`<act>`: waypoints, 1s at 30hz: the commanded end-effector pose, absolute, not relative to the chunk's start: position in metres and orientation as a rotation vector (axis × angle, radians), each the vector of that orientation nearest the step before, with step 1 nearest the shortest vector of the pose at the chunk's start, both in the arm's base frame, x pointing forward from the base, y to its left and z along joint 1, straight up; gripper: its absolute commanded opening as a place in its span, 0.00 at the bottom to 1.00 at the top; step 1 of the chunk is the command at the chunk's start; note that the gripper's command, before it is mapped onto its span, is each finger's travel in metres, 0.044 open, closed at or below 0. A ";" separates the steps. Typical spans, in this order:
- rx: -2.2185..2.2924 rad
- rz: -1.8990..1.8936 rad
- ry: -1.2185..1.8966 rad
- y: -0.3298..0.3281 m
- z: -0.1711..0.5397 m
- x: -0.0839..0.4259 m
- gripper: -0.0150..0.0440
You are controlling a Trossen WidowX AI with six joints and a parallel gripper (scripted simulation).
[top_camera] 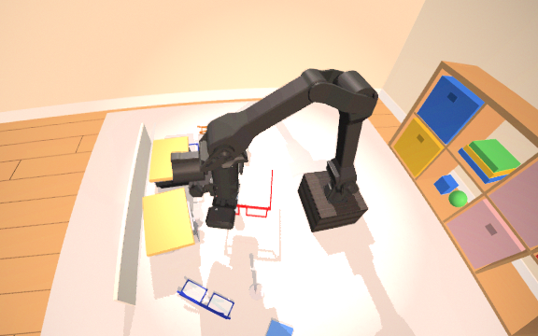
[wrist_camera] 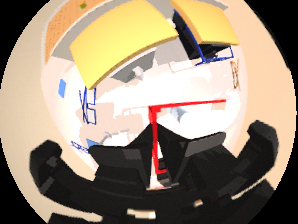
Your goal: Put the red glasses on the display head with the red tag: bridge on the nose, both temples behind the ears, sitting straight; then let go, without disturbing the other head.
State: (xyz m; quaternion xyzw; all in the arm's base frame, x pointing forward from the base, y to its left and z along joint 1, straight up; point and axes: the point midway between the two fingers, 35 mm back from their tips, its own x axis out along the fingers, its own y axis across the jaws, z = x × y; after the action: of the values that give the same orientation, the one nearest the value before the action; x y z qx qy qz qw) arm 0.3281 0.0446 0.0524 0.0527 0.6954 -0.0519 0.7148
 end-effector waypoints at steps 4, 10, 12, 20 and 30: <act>0.060 0.004 1.546 0.032 0.056 0.327 0.25; -0.017 0.152 1.532 0.017 0.057 0.326 0.25; -0.043 0.200 1.523 0.013 0.057 0.326 0.25; -0.151 0.388 1.466 -0.007 0.059 0.324 0.25; -0.295 0.601 1.353 -0.030 0.063 0.320 0.25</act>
State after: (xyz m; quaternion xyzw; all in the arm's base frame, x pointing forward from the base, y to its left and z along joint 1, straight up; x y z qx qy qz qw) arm 0.3215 -0.0238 0.0620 -0.1162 0.6317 0.2457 0.7260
